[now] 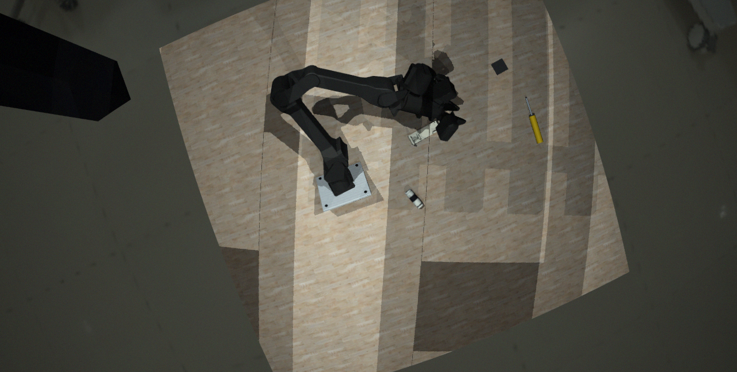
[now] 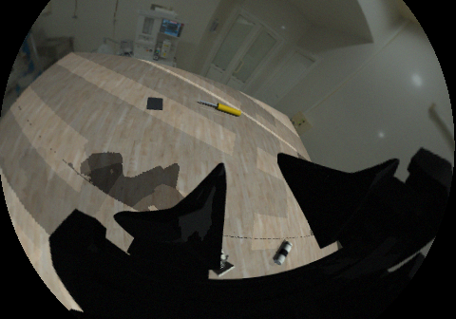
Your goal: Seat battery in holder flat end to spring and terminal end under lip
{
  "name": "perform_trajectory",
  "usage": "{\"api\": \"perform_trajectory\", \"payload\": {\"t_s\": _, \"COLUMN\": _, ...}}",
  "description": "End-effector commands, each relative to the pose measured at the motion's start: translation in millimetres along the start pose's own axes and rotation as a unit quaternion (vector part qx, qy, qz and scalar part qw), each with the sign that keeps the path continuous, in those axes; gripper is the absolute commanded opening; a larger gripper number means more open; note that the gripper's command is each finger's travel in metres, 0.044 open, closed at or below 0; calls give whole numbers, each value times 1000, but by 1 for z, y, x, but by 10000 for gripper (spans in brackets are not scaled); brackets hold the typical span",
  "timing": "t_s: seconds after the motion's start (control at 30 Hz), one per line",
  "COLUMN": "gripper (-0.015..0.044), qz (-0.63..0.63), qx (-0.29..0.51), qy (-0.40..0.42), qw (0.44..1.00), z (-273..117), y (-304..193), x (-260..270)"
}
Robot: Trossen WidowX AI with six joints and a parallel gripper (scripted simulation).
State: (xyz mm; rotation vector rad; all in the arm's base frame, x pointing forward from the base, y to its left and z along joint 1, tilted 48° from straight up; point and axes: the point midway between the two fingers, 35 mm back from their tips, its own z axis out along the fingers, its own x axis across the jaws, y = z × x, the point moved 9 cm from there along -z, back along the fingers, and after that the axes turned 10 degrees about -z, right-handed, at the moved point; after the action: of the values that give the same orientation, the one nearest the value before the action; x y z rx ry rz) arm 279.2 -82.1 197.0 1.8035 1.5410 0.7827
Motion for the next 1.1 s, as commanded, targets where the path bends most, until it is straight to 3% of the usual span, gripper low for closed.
{"api": "perform_trajectory", "payload": {"t_s": 0.0, "gripper": 232, "qz": 92, "qx": 139, "qy": 0, "qw": 986, "z": 29, "y": -37, "x": -40}}
{"api": "perform_trajectory", "payload": {"t_s": 0.23, "gripper": 232, "qz": 292, "qx": 346, "qy": 25, "qw": 891, "z": 50, "y": -115, "x": -99}}
{"api": "perform_trajectory", "payload": {"t_s": 0.57, "gripper": 232, "qz": 565, "qx": 500, "qy": 104, "qw": 648, "z": 40, "y": -214, "x": -141}}
{"api": "perform_trajectory", "payload": {"t_s": 1.07, "gripper": 232, "qz": 569, "qx": 502, "qy": 105, "qw": 642, "z": 43, "y": -219, "x": -137}}
